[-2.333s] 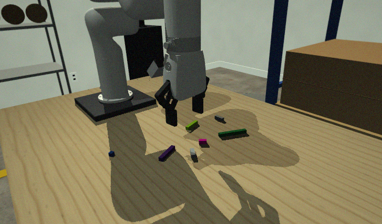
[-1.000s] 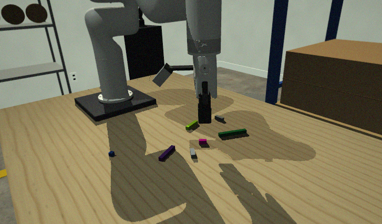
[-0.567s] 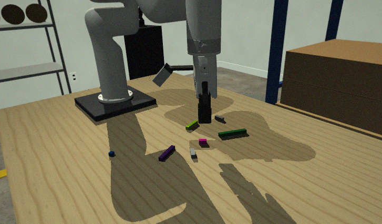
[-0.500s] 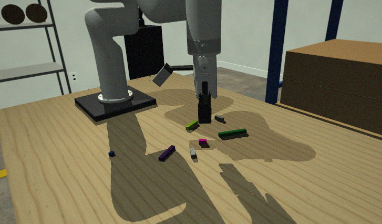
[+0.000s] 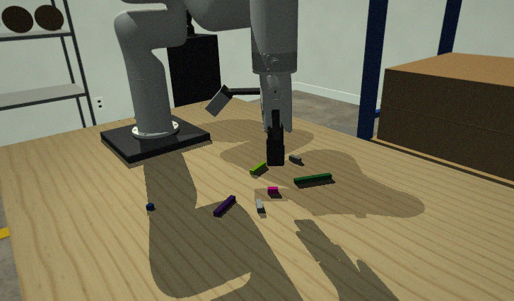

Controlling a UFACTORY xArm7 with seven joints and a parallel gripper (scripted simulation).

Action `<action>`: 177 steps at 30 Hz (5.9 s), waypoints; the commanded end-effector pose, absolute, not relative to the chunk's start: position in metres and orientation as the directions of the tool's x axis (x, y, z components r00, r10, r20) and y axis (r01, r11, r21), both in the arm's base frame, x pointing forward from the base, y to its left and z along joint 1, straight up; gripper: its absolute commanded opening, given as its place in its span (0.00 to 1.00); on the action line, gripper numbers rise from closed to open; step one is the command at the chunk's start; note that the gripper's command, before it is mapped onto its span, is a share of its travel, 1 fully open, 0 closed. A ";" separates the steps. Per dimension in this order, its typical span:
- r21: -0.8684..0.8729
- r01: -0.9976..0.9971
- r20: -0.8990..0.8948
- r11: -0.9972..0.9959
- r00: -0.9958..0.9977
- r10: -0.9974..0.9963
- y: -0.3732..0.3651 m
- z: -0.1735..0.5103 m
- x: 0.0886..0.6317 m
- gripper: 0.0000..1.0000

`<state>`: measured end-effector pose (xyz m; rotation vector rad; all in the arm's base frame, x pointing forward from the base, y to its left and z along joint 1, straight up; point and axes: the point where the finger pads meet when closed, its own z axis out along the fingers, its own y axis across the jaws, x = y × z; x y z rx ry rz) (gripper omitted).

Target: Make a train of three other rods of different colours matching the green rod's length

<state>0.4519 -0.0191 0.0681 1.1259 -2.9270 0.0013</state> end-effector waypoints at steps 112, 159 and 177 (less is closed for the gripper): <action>-0.002 -0.670 0.003 0.743 -0.743 -0.670 -0.019 0.018 0.456 0.24; -0.002 -0.670 0.003 0.743 -0.743 -0.670 -0.019 0.014 0.456 0.24; -0.002 -0.670 0.003 0.743 -0.743 -0.670 -0.019 0.004 0.456 0.24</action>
